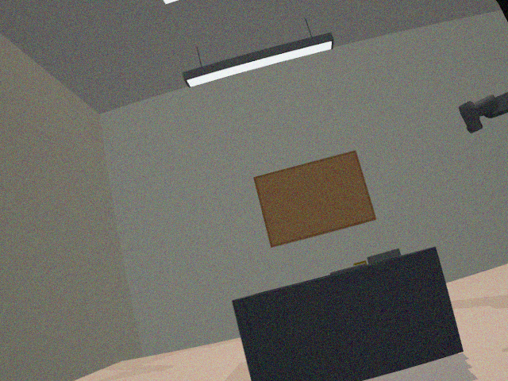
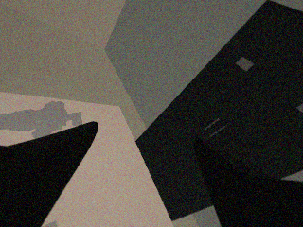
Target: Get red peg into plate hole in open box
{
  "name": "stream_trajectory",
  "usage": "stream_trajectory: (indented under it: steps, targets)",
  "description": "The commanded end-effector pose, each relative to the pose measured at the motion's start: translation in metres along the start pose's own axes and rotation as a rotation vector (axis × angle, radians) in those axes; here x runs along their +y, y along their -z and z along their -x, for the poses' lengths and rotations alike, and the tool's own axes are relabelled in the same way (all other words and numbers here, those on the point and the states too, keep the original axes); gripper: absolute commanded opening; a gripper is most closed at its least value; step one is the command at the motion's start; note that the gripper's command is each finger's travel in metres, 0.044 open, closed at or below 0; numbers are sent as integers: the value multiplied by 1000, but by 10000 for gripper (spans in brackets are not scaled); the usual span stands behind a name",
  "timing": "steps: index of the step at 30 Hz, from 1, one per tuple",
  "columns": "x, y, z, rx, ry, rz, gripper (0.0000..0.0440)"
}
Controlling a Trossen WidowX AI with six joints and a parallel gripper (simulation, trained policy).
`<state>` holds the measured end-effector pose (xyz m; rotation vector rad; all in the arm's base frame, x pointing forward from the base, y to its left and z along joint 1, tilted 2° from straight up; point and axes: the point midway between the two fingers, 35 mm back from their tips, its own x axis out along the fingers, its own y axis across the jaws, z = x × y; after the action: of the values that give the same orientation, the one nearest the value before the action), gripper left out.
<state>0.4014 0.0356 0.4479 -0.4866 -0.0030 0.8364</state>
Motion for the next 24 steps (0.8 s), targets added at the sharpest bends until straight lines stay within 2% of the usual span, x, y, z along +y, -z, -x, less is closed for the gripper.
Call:
stream_trajectory:
  steps: [1, 24]
  targets:
    - [6, 18, -2, 58, 2, -131, 440]
    - [67, 106, -5, 416, 25, -842, 440]
